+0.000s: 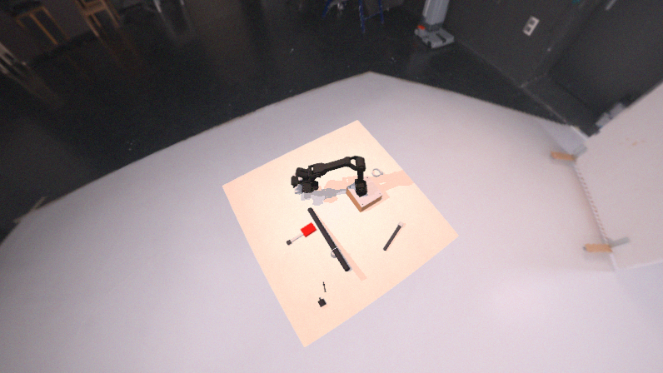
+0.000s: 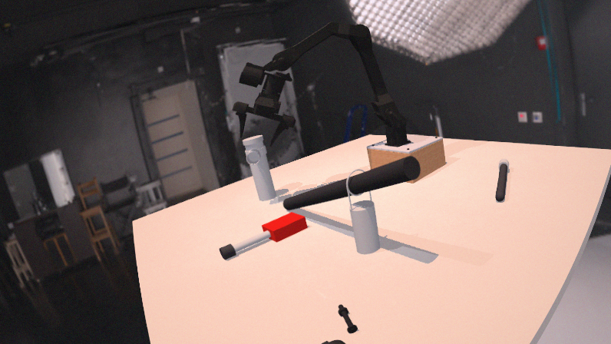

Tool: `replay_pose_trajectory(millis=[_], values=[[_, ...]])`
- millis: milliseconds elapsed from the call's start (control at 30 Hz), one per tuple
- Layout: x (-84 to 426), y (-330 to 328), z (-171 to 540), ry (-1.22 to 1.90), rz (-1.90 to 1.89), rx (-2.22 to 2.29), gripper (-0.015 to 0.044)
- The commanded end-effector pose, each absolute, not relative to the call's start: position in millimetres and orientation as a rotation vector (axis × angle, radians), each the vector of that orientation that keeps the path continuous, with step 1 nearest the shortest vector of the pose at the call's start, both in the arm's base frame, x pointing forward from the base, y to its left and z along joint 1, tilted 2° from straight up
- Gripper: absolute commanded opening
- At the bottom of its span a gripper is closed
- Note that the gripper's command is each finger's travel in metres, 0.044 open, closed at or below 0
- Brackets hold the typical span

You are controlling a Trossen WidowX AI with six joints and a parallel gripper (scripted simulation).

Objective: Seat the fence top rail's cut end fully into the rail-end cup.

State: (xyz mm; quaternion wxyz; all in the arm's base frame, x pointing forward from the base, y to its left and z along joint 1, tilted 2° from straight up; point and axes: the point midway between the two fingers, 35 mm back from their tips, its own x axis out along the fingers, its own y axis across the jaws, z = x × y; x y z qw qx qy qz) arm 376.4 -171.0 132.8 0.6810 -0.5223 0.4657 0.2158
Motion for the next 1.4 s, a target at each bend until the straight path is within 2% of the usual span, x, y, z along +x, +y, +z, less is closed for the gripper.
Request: replay_pose_trajectory(millis=[0,1367], values=[[374,-171,121,1.055,0.494,-1.173,0.0440],[403,-183,69,1.053,0.493,-1.174,0.0440]])
